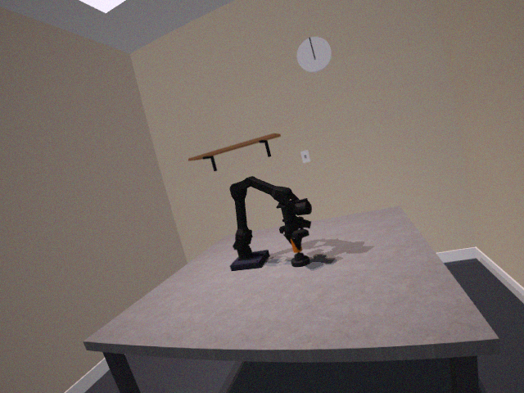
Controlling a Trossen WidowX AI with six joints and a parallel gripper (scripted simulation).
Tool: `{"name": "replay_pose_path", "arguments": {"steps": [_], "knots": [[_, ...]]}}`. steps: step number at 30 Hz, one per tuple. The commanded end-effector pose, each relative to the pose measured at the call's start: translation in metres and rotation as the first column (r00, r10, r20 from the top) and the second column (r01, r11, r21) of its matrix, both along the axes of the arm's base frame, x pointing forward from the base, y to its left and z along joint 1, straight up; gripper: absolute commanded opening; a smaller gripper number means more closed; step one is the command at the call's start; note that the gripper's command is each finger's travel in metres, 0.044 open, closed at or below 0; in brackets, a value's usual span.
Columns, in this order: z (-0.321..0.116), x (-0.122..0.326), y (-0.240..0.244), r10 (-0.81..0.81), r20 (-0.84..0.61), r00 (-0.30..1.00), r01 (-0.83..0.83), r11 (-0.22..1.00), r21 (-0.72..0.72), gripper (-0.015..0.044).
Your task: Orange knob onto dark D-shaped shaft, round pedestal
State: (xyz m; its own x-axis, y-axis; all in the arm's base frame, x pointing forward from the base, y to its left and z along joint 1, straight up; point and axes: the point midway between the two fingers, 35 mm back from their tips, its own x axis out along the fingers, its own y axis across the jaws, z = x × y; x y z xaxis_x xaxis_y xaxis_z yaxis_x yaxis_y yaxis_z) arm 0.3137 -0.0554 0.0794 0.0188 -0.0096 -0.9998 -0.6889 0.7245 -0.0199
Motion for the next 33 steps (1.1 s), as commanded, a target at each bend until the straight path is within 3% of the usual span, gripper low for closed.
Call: {"name": "replay_pose_path", "arguments": {"steps": [1,14,21,33], "knots": [[-0.0004,0.001,0.0,0.004,0.002,1.0,-0.004,1.0,-0.001,0.0],[0.0045,0.0012,0.0,0.013,0.002,1.0,-0.013,1.0,-0.001,0.0],[0.0036,0.001,-0.0002,0.212,0.0,0.977,-0.212,0.977,-0.005,0.0],[-0.0007,0.0009,-0.0002,0.212,0.0,0.977,-0.212,0.977,-0.005,0.0]]}}
